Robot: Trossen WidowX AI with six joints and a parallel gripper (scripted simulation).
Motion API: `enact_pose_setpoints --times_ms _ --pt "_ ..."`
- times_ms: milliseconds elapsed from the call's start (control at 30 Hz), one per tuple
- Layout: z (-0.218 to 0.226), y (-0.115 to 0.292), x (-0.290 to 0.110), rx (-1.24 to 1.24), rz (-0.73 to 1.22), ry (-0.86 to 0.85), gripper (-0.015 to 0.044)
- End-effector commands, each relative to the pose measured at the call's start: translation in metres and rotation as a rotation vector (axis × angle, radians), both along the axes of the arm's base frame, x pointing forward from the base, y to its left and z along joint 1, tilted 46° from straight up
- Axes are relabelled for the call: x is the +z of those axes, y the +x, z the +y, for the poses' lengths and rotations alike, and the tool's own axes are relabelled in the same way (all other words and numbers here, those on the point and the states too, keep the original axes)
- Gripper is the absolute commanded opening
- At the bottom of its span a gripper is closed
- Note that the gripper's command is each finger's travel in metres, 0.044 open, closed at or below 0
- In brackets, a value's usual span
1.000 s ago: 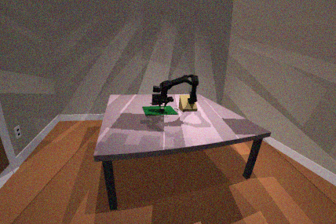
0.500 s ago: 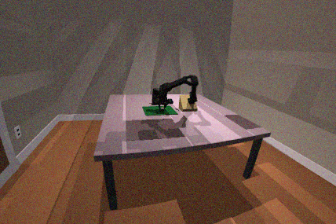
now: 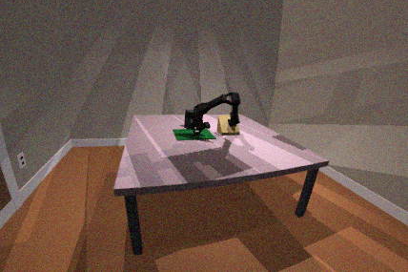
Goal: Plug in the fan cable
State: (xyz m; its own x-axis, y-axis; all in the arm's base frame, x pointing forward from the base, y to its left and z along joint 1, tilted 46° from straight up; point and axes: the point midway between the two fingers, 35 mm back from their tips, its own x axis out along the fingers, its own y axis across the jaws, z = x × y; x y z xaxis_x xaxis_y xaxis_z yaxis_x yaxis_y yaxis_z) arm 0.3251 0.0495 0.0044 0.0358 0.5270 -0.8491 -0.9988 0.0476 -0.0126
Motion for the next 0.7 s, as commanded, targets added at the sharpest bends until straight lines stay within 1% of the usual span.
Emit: enact_pose_setpoints --times_ms 0,333,367,400,667 --pt "0.0 0.0 0.0 0.001 -0.001 0.0 0.0105" --pt "0.0 0.0 0.0 0.001 -0.001 0.0 0.0038" --pt "0.0 0.0 0.001 0.001 -0.001 0.0 0.0012" --pt "-0.001 0.0 0.002 0.001 -0.001 0.0 0.0" --pt "-0.02 0.0 0.018 0.0 0.0 -0.001 0.0"
